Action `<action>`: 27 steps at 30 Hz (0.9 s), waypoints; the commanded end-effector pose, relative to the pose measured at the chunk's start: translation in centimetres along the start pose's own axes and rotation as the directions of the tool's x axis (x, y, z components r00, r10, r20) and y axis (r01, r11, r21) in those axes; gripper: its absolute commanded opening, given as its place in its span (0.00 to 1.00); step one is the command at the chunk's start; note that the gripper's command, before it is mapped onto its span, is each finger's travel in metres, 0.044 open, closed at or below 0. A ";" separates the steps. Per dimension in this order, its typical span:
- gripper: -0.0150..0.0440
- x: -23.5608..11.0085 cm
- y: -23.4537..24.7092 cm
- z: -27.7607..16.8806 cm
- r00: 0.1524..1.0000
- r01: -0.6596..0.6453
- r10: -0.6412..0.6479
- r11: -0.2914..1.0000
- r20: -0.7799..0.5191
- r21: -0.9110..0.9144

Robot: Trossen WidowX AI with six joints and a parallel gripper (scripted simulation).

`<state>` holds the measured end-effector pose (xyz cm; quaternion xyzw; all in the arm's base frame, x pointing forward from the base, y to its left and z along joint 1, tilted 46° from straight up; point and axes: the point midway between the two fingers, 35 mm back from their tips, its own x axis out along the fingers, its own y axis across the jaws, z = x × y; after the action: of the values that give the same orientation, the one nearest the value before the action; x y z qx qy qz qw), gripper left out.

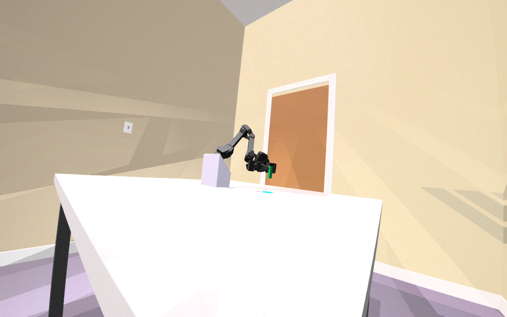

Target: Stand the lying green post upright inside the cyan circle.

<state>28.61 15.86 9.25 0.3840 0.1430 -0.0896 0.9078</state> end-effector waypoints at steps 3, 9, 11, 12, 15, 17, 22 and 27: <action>0.29 0.3 -0.1 -1.9 1.000 0.004 -0.004 1.000 0.002 0.003; 0.29 0.3 -0.2 -3.6 1.000 0.003 -0.003 1.000 0.003 0.002; 0.29 0.3 -0.3 -4.2 1.000 0.003 -0.003 1.000 0.003 0.002; 0.29 0.3 -0.3 -4.5 1.000 0.002 -0.002 1.000 0.004 0.002; 0.29 0.3 -0.5 -5.3 1.000 0.001 -0.001 1.000 0.005 0.001; 0.29 0.3 -0.5 -5.5 1.000 0.001 -0.001 1.000 0.005 0.001; 0.29 0.4 -0.5 -6.6 1.000 0.000 0.000 1.000 0.001 -0.001; 0.29 0.5 -0.5 -7.5 1.000 -0.001 0.001 1.000 -0.002 -0.003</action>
<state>27.56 20.58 4.28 0.3815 0.1452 -0.0864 0.9088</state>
